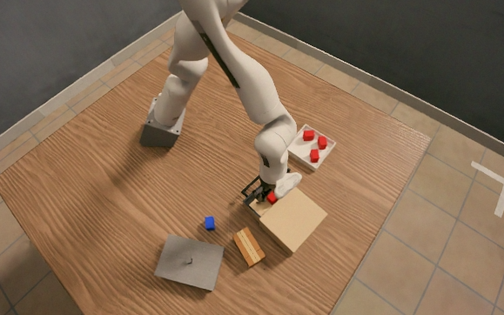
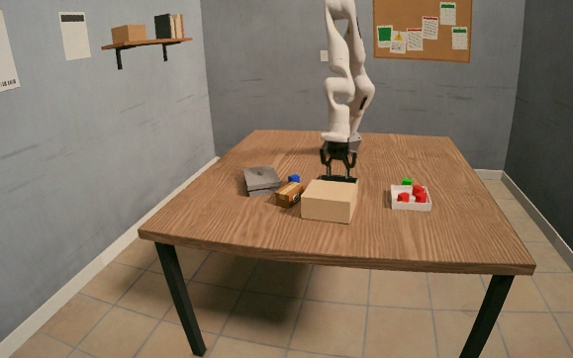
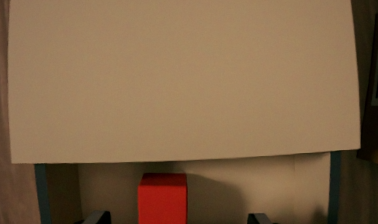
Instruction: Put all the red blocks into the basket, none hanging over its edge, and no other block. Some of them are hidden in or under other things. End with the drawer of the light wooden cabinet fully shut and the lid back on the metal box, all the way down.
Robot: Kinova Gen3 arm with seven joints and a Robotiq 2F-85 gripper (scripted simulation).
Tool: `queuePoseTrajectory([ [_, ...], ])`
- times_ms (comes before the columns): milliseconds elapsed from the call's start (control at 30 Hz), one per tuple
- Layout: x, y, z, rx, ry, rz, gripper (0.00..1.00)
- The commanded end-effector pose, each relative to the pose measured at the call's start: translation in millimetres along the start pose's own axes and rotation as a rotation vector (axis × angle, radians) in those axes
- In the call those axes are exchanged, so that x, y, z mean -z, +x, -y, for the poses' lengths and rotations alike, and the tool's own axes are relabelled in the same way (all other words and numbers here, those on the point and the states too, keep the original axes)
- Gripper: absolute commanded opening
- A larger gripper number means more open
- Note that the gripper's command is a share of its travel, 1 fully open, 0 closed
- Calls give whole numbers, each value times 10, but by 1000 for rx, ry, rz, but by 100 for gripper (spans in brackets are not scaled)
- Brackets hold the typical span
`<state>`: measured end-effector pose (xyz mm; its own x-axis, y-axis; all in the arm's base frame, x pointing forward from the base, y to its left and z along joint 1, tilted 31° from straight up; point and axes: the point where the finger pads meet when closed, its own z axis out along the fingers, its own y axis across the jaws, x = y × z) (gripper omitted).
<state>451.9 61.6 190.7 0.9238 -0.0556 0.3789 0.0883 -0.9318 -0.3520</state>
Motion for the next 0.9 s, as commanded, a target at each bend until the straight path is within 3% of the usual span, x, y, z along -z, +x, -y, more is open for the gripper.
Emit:
queuePoseTrajectory([
  [0,-127,-38,83,10,11,10,70],
  [867,-215,-40,83,10,11,10,70],
])
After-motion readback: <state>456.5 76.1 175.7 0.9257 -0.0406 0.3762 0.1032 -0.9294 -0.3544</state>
